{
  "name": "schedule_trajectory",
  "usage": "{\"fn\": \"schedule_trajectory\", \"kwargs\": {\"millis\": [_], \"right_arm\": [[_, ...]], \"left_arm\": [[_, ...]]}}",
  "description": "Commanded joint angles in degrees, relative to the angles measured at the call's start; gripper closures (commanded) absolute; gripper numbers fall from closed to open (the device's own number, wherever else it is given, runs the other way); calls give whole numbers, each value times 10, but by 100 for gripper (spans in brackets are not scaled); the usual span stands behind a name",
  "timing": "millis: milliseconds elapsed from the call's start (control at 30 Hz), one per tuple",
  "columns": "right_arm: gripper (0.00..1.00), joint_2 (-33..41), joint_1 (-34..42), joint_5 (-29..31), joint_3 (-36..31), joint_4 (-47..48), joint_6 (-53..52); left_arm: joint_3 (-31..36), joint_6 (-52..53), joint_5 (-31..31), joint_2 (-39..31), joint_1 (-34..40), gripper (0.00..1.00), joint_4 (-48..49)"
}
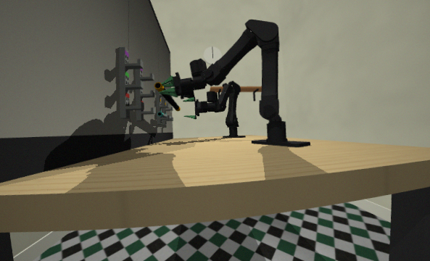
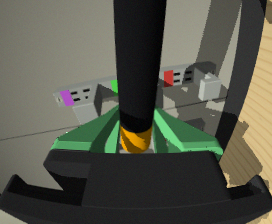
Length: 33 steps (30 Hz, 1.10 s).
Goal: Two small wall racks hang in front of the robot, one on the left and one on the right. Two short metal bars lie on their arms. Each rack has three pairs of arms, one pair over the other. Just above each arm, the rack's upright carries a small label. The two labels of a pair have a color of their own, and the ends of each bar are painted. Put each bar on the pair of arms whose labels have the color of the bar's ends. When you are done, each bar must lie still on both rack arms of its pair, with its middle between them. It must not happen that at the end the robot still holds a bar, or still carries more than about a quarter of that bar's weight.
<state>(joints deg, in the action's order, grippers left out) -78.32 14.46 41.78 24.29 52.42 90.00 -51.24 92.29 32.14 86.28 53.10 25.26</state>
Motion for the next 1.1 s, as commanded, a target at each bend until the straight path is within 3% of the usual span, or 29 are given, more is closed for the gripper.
{"fn": "schedule_trajectory", "kwargs": {"millis": [0,1067], "right_arm": [[0,-11,10,12,13,13,-1],[0,-26,25,26,34,8,0]], "left_arm": [[-29,-24,2,-26,1,100,40],[-33,-25,2,-9,2,100,52]]}}
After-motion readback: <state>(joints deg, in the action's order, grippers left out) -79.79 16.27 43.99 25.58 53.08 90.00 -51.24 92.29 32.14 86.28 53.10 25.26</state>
